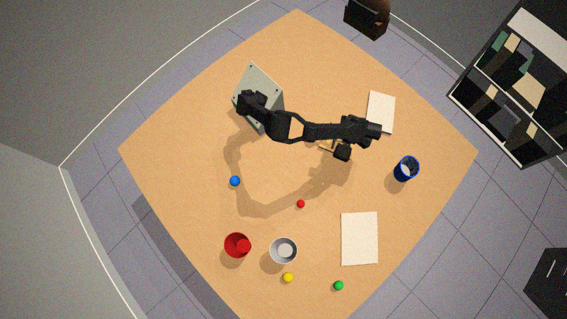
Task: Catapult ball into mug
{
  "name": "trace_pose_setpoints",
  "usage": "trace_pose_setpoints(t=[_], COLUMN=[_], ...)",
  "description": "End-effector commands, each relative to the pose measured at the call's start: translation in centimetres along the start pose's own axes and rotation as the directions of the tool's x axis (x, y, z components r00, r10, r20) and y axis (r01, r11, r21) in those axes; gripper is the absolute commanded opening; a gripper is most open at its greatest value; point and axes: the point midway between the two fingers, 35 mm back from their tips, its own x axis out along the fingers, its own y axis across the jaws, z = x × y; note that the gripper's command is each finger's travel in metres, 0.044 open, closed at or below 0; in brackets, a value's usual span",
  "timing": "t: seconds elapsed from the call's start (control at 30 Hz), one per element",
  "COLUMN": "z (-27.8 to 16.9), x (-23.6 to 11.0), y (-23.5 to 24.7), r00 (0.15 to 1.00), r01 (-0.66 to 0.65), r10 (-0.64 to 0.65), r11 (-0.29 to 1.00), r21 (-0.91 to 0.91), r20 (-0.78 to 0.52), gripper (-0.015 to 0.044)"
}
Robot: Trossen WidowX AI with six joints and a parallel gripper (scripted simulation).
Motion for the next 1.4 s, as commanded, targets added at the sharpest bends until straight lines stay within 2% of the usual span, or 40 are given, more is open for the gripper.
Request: trace_pose_setpoints(t=[0.0,0.13,0.2,0.33,0.4,0.47,0.5,0.73,0.83,0.9,1.37], z=[0.0,0.1,0.3,0.2,0.0,0.0,0.3,-0.2,-0.2,-0.2,-0.1], x=[-0.1,-0.3,-2.4,-9.0,-10.1,-10.1,-8.7,-9.5,-6.0,-5.0,-3.6], y=[0.0,0.0,0.0,0.1,0.1,0.1,0.3,0.2,0.2,0.1,0.1], r00=[1.0,1.0,1.0,1.0,1.0,1.0,1.0,1.0,1.0,1.0,1.0], r01=[-0.001,-0.001,-0.004,-0.006,-0.005,-0.005,0.0,0.001,0.002,0.003,0.003], r10=[0.001,0.001,0.004,0.006,0.005,0.005,0.0,-0.001,-0.002,-0.003,-0.003], r11=[1.0,1.0,1.0,1.0,1.0,1.0,1.0,1.0,1.0,1.0,1.0], r21=[0.002,0.002,0.001,0.0,0.0,0.0,-0.009,0.001,0.001,0.001,0.001], r20=[0.0,0.001,0.002,0.002,0.002,0.002,0.012,0.005,0.005,0.005,0.005], gripper=[0.0289,0.0394,0.044,0.044,0.044,0.044,0.044,0.044,0.044,0.044,0.044])
